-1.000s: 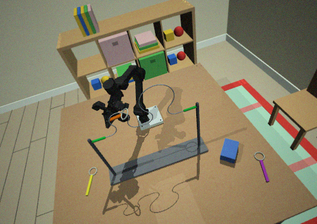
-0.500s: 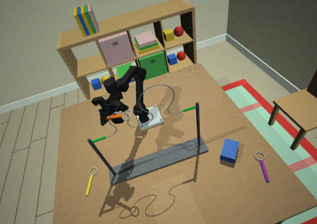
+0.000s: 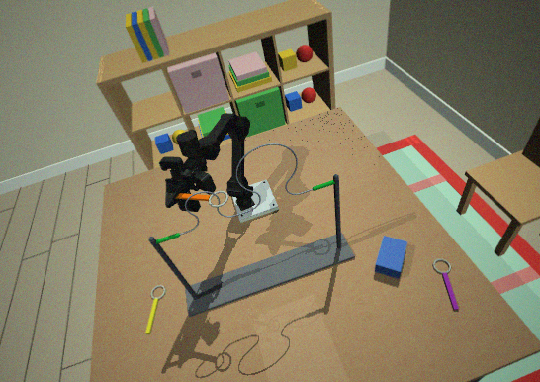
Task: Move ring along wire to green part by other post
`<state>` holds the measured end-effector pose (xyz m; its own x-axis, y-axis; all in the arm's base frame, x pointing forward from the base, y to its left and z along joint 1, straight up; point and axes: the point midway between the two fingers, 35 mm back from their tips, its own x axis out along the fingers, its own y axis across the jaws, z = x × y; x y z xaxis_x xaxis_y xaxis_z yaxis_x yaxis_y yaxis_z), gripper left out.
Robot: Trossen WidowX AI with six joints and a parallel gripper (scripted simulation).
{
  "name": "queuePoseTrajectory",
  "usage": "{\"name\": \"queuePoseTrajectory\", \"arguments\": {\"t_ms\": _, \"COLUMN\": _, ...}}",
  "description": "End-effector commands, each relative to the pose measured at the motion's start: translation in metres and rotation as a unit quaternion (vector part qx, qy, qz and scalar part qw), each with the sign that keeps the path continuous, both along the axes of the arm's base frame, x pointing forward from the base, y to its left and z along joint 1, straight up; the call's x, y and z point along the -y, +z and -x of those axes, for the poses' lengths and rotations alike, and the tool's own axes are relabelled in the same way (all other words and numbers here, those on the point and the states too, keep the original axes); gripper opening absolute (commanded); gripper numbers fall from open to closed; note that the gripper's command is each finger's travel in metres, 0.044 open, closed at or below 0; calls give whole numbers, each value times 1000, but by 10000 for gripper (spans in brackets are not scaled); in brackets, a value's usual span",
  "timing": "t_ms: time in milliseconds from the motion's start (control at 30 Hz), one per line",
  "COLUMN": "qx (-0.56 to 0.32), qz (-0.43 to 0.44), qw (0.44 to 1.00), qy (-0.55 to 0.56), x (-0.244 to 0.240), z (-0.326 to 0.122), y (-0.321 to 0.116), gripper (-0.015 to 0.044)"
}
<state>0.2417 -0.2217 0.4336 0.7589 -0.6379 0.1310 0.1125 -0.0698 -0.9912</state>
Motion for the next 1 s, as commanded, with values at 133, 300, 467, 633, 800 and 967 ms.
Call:
{"name": "queuePoseTrajectory", "arguments": {"t_ms": 133, "qx": -15, "qz": 85, "qw": 996, "qy": -1, "x": -1, "z": 0, "y": 12, "gripper": -150}}
{"name": "queuePoseTrajectory", "arguments": {"t_ms": 300, "qx": -23, "qz": 128, "qw": 992, "qy": -1, "x": -2, "z": 0, "y": 18, "gripper": -150}}
{"name": "queuePoseTrajectory", "arguments": {"t_ms": 467, "qx": -29, "qz": 164, "qw": 986, "qy": -2, "x": -2, "z": 0, "y": 21, "gripper": -150}}
{"name": "queuePoseTrajectory", "arguments": {"t_ms": 633, "qx": -32, "qz": 178, "qw": 983, "qy": -3, "x": -1, "z": 0, "y": 20, "gripper": -150}}
{"name": "queuePoseTrajectory", "arguments": {"t_ms": 800, "qx": -31, "qz": 175, "qw": 984, "qy": -3, "x": 1, "z": 1, "y": 15, "gripper": -150}}
{"name": "queuePoseTrajectory", "arguments": {"t_ms": 967, "qx": -27, "qz": 154, "qw": 988, "qy": -3, "x": 5, "z": 1, "y": 5, "gripper": -150}}
